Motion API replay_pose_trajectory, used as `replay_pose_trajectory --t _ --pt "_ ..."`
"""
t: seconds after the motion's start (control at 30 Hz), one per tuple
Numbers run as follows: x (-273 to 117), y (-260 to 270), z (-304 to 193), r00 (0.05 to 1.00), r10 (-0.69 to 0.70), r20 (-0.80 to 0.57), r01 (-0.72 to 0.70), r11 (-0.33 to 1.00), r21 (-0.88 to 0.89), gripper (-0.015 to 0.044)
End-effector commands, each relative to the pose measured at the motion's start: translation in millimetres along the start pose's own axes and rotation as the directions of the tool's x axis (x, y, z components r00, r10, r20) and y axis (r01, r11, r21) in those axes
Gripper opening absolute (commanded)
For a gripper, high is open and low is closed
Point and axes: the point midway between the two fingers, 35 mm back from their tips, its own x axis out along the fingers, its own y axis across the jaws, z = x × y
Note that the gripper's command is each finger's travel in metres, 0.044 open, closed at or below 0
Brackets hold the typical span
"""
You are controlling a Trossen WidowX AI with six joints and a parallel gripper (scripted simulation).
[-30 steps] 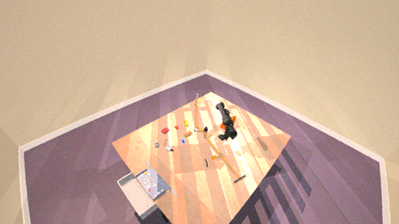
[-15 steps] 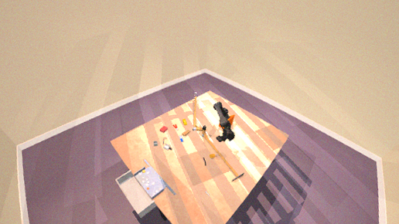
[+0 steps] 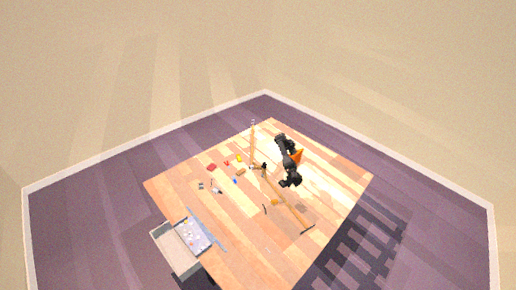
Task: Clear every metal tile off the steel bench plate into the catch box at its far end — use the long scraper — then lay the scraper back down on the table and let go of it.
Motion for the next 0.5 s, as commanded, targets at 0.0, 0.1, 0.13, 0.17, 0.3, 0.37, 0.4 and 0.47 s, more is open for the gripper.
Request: replay_pose_trajectory --t 0.0,0.1,0.13,0.17,0.3,0.37,0.4,0.47 --pt "13 0 -2 1.0 0.002 -0.007 -0.001 1.0 0.003 0.0" --pt "21 0 -2 1.0 0.001 -0.007 -0.001 1.0 0.007 0.0" --pt "24 0 -2 1.0 0.001 -0.007 -0.001 1.0 0.008 0.0" --pt "27 0 -2 1.0 0.001 -0.007 -0.001 1.0 0.009 0.0" --pt "38 0 -3 1.0 0.001 -0.008 -0.001 1.0 0.015 0.0" --pt "43 1 -4 1.0 0.001 -0.009 -0.001 1.0 0.018 0.0" --pt "45 1 -4 1.0 0.001 -0.009 -0.001 1.0 0.019 0.0" --pt "51 1 -5 1.0 0.001 -0.01 -0.001 1.0 0.022 0.0"
